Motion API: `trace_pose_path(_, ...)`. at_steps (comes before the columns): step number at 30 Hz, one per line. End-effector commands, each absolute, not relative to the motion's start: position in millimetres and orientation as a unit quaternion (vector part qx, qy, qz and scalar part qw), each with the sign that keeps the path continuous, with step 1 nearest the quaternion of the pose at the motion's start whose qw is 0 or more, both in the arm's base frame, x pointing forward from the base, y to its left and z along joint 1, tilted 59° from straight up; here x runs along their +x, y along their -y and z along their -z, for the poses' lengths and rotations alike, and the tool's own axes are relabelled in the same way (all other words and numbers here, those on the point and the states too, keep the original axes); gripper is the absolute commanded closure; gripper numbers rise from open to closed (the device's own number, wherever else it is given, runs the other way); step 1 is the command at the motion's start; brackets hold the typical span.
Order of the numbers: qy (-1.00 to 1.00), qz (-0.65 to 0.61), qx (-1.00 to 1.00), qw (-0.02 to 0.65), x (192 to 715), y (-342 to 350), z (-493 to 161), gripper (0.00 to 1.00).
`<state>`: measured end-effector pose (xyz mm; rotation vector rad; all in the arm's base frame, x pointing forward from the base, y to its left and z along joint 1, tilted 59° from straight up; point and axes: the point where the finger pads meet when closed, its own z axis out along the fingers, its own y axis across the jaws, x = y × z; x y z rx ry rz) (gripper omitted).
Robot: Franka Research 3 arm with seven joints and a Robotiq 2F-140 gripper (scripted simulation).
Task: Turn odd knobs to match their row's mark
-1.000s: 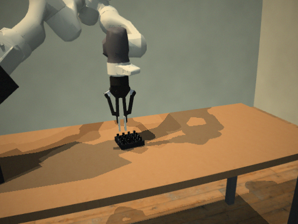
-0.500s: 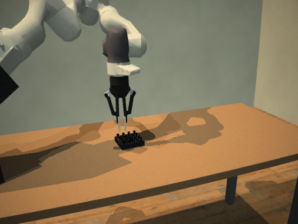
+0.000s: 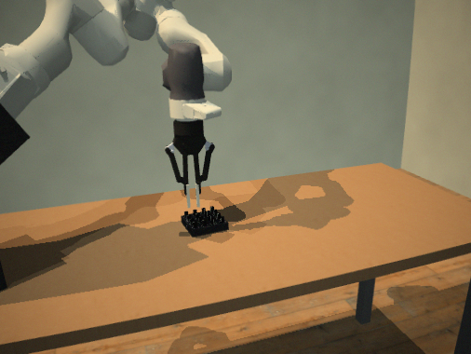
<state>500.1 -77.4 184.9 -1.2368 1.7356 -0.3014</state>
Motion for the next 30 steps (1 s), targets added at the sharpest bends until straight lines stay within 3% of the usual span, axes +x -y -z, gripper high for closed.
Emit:
trace_pose_path(1, -0.712, 0.123, -0.504, 0.473, 501, 78, -184, 0.88)
trace_pose_path(30, -0.712, 0.123, -0.503, 0.473, 524, 69, -169, 0.88)
